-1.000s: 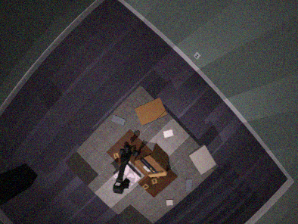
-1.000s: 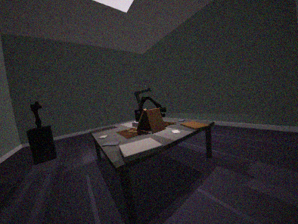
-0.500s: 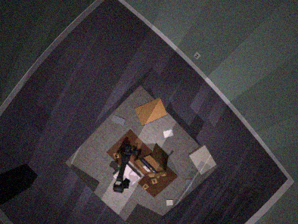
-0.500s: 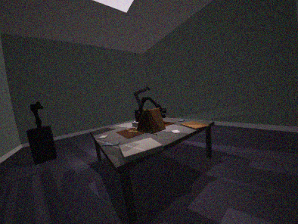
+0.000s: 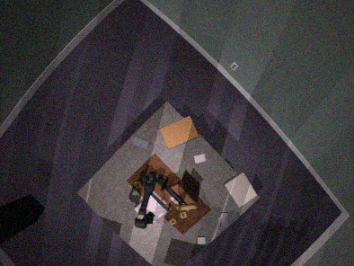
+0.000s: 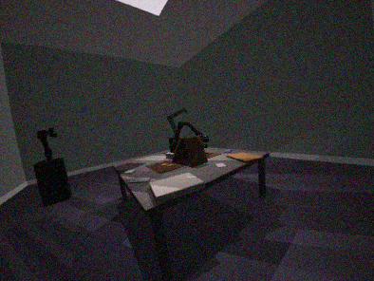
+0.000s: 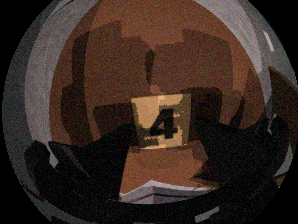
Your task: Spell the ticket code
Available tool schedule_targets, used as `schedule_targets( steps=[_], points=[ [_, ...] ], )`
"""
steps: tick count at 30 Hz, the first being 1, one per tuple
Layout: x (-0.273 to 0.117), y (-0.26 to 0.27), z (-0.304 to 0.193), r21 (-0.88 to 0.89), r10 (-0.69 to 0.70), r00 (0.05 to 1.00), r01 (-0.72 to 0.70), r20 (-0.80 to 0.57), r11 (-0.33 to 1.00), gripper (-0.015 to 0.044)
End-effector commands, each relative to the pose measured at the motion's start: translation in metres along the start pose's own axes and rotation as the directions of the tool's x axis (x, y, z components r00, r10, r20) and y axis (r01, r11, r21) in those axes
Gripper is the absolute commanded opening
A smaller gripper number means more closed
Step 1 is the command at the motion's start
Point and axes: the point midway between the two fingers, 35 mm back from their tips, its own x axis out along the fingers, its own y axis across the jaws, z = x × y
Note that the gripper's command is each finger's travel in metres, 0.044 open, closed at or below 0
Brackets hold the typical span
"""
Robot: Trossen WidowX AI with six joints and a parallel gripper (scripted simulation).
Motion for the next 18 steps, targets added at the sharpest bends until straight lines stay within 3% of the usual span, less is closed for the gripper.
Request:
schedule_targets(
  steps=[1, 13, 18],
  points=[
    [0.0005, -0.0005, 0.0001, 0.006, -0.004, 1.000, 0.004, 0.000, 1.000, 0.0313],
    [0.0005, 0.0002, 0.0000, 0.006, -0.003, 1.000, 0.003, 0.000, 1.000, 0.0233],
    [-0.0039, 0.0004, -0.0002, 0.006, -0.003, 1.000, 0.003, 0.000, 1.000, 0.0102]
  ],
)
